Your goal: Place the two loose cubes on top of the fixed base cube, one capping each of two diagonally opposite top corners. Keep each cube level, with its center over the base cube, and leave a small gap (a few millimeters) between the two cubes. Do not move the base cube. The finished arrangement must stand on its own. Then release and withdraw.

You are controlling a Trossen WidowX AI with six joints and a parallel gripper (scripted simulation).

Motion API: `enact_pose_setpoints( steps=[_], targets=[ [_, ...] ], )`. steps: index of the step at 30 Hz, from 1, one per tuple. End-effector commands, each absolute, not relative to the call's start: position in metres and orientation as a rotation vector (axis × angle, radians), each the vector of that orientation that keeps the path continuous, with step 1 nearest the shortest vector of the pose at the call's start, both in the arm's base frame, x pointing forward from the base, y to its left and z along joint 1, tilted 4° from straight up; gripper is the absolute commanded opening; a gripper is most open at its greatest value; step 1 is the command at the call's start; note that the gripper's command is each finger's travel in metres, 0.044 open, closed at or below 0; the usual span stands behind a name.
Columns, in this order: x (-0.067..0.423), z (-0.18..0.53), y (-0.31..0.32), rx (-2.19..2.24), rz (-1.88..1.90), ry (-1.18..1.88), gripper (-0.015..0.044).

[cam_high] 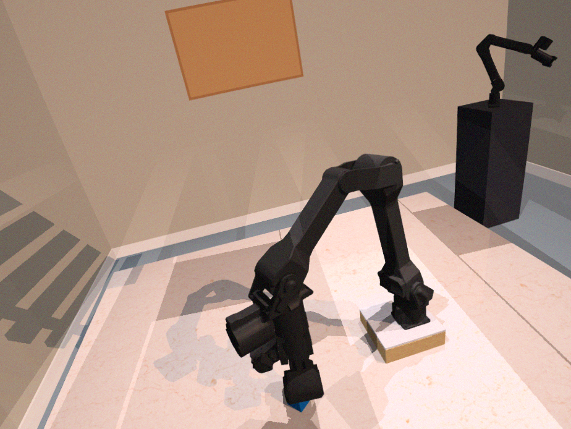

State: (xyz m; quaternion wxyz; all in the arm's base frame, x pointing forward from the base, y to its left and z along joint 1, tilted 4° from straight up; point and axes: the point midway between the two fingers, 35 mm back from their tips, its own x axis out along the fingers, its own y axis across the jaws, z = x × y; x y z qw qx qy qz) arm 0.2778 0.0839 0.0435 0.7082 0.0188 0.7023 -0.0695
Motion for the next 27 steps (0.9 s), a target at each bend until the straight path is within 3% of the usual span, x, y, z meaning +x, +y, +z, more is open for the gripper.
enact_pose_setpoints(
  steps=[1,21,25,27],
  targets=[
    [0.2781,0.0418,0.0844,0.049,-0.155,1.557,0.0105],
    [0.2781,0.0404,0.0843,0.045,-0.15,1.557,0.0105],
    [0.2781,0.0404,0.0843,0.045,-0.15,1.557,0.0205],
    [0.2781,0.0404,0.0843,0.045,-0.15,1.557,0.0205]
  ],
)
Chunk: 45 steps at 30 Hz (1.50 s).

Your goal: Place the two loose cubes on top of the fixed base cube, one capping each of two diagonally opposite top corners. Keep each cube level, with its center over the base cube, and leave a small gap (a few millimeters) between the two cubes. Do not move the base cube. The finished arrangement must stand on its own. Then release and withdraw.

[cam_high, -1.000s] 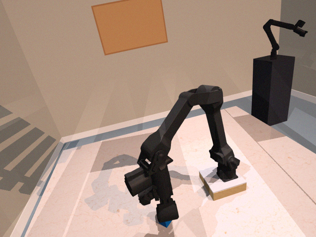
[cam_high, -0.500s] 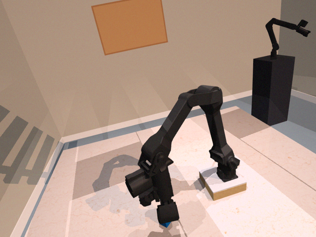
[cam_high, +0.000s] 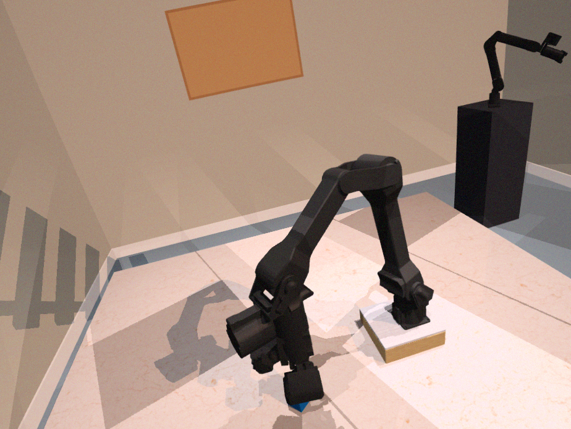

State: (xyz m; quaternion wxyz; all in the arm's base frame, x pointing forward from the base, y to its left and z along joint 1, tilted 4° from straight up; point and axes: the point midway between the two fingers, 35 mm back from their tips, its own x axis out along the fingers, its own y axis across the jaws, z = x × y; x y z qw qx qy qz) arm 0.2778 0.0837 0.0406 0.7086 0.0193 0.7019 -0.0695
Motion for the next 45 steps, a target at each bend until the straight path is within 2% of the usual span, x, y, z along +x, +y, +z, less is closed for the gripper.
enact_pose_setpoints(
  steps=[1,27,28,30,45],
  targets=[
    [0.278,0.04,0.084,0.045,-0.15,1.557,0.0205],
    [0.278,0.071,0.086,0.043,-0.154,1.558,0.0205],
    [0.277,0.069,0.084,0.034,-0.149,1.563,0.0231],
    [0.279,0.071,0.075,0.004,-0.118,1.565,0.0265],
    [0.279,0.102,-0.028,-0.351,0.234,1.559,0.0265]
  ],
)
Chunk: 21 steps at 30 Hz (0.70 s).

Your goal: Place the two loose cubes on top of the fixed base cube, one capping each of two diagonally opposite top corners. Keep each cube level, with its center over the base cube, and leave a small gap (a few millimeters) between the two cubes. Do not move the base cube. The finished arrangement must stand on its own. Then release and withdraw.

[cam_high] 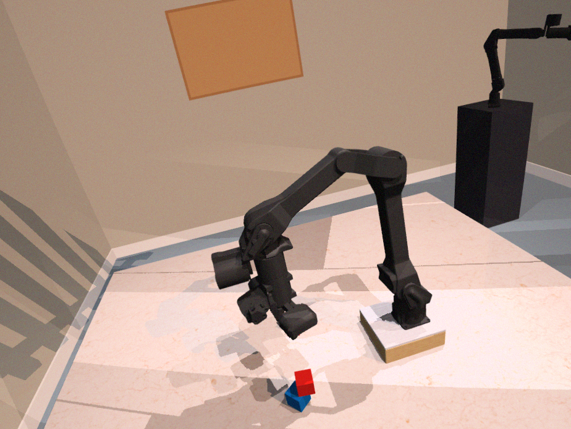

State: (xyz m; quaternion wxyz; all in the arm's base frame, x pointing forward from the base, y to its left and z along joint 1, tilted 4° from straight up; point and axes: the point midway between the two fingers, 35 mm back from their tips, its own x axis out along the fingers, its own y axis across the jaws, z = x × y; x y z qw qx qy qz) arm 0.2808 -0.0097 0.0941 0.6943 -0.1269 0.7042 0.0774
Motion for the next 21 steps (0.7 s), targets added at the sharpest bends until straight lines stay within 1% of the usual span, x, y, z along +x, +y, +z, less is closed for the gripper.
enact_pose_setpoints(
  steps=[1,12,18,21],
  targets=[
    [0.278,0.104,-0.034,-0.375,0.257,1.557,0.0265],
    [0.251,0.126,-0.102,-0.634,0.506,1.519,0.0265],
    [0.249,0.127,-0.106,-0.649,0.521,1.516,0.0265],
    [0.25,0.116,-0.107,-0.644,0.517,1.518,0.0265]
  ],
)
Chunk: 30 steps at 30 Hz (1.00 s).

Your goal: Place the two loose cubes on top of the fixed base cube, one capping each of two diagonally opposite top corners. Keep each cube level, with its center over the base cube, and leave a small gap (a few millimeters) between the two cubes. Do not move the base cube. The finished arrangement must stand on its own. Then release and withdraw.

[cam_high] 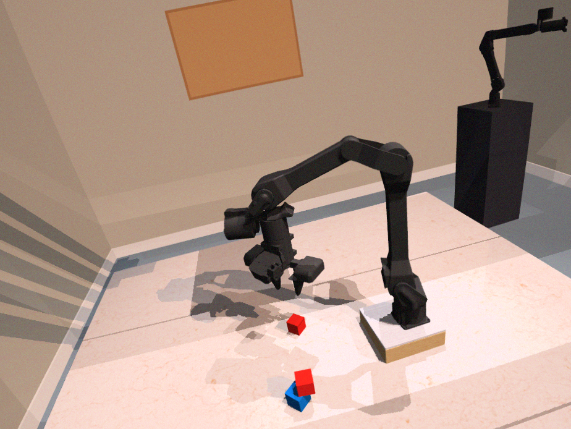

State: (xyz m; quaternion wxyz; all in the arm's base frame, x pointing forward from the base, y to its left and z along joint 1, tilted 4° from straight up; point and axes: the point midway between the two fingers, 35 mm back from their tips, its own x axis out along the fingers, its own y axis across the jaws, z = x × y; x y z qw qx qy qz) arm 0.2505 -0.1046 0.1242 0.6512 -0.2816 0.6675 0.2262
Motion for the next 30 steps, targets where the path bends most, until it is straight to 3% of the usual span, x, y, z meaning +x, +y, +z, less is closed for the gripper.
enact_pose_setpoints(
  steps=[1,7,30],
  targets=[
    [0.251,0.108,-0.108,-0.642,0.515,1.518,0.0265],
    [0.25,0.066,-0.111,-0.649,0.521,1.517,0.0265],
    [0.25,0.03,-0.114,-0.65,0.521,1.517,0.0265]
  ],
)
